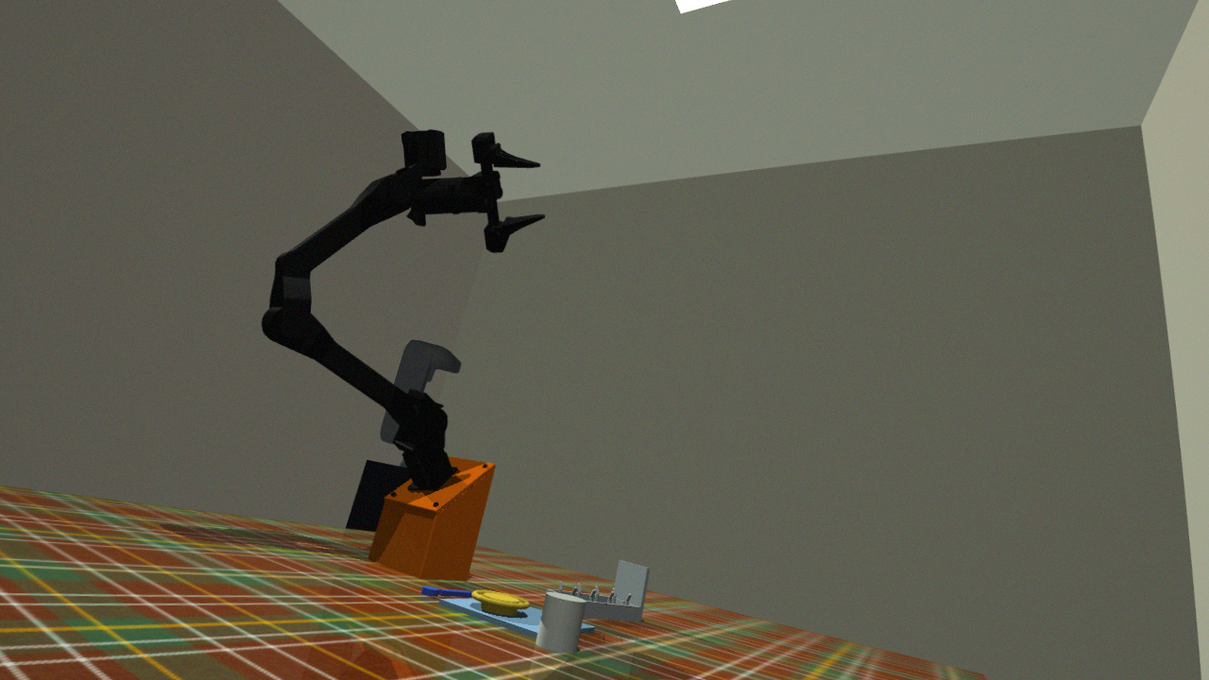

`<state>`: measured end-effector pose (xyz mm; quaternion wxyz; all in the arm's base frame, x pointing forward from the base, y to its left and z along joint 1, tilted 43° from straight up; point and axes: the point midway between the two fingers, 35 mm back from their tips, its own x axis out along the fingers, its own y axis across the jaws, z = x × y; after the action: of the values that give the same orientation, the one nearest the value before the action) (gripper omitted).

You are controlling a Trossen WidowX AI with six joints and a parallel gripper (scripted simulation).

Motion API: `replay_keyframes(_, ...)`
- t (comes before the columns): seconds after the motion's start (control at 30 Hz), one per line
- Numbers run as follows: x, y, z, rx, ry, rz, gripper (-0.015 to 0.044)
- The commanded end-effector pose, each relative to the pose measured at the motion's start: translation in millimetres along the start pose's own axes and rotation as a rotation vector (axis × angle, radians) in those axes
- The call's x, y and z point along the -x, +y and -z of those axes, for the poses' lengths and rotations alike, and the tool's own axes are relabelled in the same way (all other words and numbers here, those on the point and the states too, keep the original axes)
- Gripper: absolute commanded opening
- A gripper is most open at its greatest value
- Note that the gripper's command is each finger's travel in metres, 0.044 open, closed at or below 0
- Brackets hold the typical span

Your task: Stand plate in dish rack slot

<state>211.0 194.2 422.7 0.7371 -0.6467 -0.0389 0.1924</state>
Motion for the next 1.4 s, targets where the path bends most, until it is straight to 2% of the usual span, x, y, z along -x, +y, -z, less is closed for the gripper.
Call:
replay_keyframes(0.0,-20,14,13,-0.026,0.084,-0.033,0.04)
replay_keyframes(0.5,-84,67,89,-0.099,0.428,-0.143,0.04)
replay_keyframes(0.97,-112,121,172,-0.232,0.731,-0.22,0.04)
replay_keyframes(1.37,-113,178,258,-0.421,1.041,-0.284,0.04)
